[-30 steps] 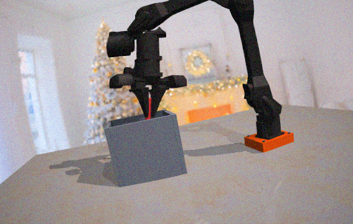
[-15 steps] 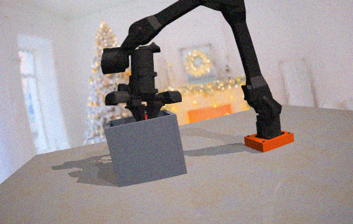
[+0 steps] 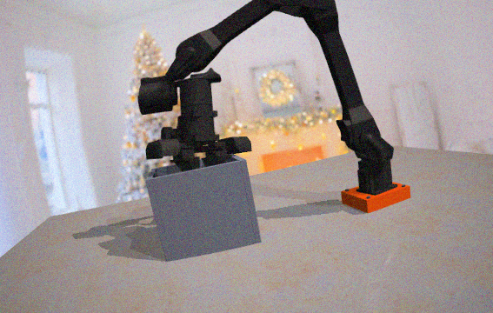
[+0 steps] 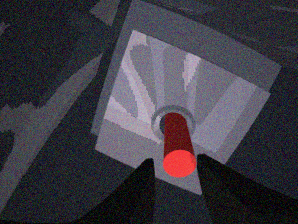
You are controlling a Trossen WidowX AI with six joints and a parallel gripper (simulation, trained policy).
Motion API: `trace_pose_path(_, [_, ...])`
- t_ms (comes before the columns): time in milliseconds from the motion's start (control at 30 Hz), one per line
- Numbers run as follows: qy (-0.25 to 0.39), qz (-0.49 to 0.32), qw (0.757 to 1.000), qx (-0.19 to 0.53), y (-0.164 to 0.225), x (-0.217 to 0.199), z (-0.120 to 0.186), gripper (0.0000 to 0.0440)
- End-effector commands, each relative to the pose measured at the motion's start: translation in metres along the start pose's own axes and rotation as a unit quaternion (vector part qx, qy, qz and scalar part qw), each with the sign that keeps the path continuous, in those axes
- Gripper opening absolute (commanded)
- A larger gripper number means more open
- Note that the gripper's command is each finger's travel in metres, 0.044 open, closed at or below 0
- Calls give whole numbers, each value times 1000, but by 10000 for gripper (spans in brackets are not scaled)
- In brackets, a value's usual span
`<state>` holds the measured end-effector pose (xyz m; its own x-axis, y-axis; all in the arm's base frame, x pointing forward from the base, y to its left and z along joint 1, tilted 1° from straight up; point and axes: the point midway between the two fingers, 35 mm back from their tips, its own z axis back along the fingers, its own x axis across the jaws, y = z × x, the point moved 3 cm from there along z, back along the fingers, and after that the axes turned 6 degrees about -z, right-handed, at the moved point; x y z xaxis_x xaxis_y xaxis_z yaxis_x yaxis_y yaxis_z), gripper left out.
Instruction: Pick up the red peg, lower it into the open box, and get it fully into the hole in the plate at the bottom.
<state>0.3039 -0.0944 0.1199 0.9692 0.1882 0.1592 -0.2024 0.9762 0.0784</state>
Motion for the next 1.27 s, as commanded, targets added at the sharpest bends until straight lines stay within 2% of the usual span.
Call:
trace_pose_path(0, [15, 1, 1000, 16, -3, -3, -8, 138])
trace_pose_path(533, [-39, -3, 998, 44, -17, 13, 24, 149])
trace_pose_path(1067, [-108, -2, 991, 80, -27, 28, 56, 251])
trace_pose_path(1233, [-122, 4, 989, 81, -33, 31, 63, 241])
